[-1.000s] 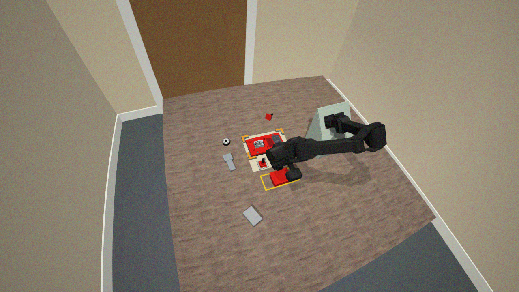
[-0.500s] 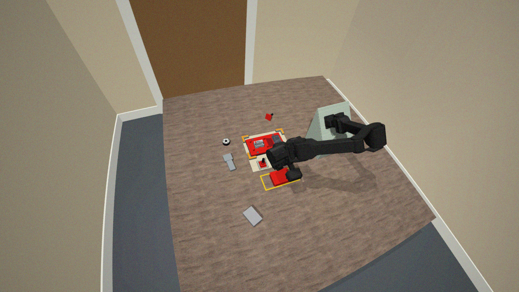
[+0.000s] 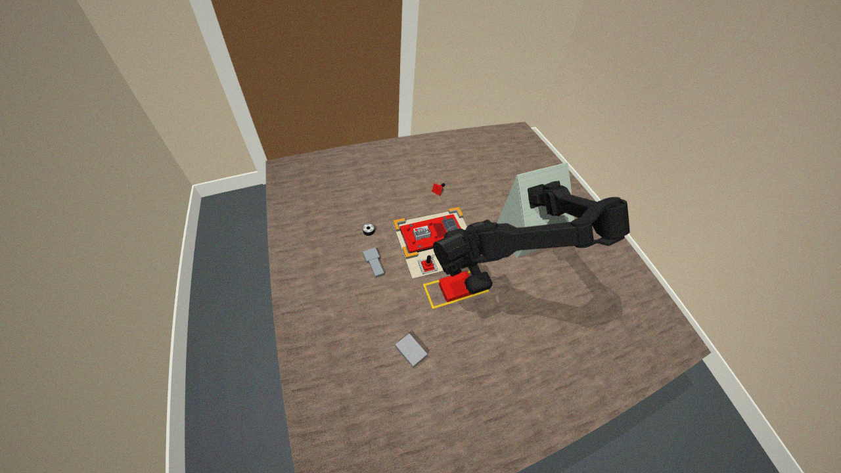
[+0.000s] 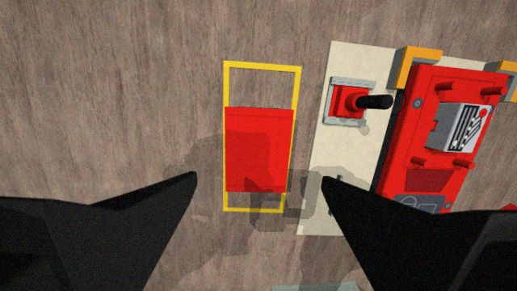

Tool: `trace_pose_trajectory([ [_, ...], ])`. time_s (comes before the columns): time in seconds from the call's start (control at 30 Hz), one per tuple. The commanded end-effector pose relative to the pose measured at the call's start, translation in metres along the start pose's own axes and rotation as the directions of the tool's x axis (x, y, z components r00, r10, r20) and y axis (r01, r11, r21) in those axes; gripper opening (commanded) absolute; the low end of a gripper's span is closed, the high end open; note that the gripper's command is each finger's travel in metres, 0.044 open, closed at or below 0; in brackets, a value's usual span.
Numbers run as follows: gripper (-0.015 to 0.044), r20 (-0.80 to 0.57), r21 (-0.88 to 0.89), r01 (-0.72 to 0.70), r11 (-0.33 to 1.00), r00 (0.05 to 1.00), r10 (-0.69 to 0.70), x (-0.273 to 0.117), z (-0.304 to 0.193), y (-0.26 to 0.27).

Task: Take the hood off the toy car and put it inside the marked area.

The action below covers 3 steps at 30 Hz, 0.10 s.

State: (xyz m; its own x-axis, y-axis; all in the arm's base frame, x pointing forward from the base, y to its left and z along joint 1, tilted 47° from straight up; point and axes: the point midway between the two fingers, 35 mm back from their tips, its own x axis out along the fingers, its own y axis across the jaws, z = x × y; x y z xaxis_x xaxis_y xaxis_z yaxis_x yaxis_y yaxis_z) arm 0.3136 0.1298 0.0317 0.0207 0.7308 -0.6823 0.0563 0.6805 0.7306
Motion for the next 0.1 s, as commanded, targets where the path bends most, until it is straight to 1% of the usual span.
trace_pose_trajectory([
  [0.0,0.044,-0.001,-0.005,-0.003,1.0,1.0,0.003,-0.0002,-0.0001,0.0006],
  [0.07,0.044,-0.001,-0.005,-0.003,1.0,1.0,0.003,-0.0002,-0.0001,0.0006],
])
